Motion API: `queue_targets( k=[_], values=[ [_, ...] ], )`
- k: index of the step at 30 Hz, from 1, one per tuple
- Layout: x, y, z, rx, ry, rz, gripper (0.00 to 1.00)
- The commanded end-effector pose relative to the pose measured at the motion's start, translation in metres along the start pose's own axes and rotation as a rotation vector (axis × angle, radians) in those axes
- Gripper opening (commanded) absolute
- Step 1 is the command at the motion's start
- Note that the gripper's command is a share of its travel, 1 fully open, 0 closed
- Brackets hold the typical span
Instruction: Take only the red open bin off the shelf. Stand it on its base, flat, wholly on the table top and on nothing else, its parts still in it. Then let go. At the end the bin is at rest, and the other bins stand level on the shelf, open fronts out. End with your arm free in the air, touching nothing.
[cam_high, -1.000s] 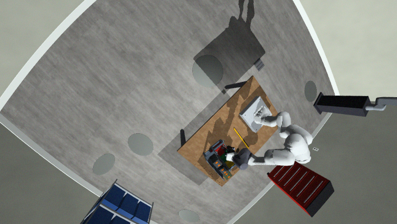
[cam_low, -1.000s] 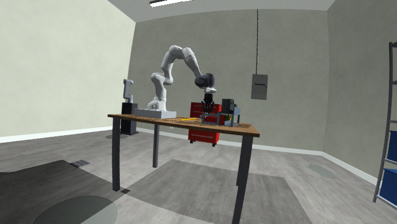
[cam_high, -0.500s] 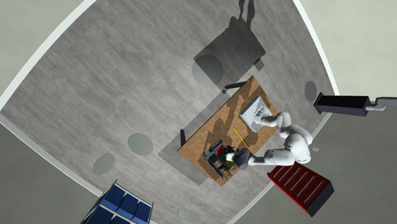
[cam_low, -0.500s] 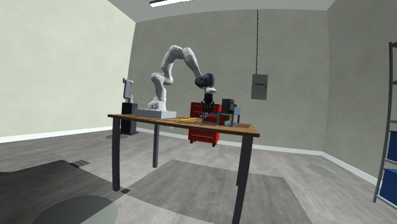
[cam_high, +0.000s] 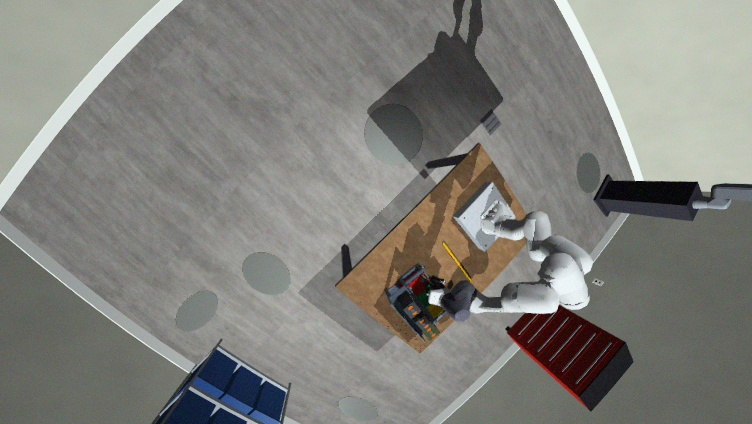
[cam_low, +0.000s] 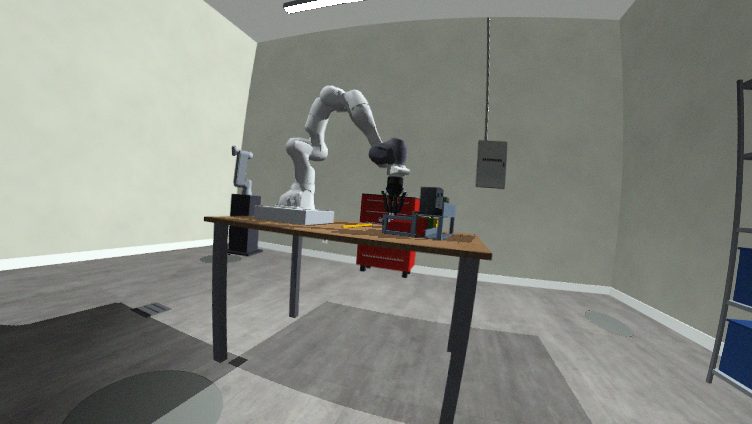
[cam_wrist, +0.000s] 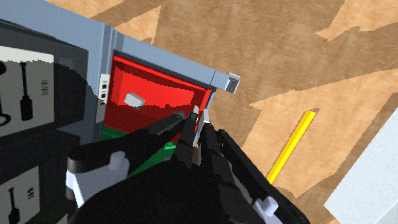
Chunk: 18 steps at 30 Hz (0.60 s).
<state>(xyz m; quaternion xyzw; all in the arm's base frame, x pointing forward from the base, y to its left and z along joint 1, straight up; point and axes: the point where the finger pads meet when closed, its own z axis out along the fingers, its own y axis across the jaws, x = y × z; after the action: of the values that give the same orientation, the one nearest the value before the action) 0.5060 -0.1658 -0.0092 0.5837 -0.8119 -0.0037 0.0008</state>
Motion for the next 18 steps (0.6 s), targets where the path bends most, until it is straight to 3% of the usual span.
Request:
queue_targets(
  k=[1, 18],
  values=[
    [0.0003, -0.0004, -0.0065, 0.001, 0.000, 0.000, 0.00],
    [-0.0001, 0.0004, -0.0119, 0.001, 0.000, 0.000, 0.00]
  ],
)
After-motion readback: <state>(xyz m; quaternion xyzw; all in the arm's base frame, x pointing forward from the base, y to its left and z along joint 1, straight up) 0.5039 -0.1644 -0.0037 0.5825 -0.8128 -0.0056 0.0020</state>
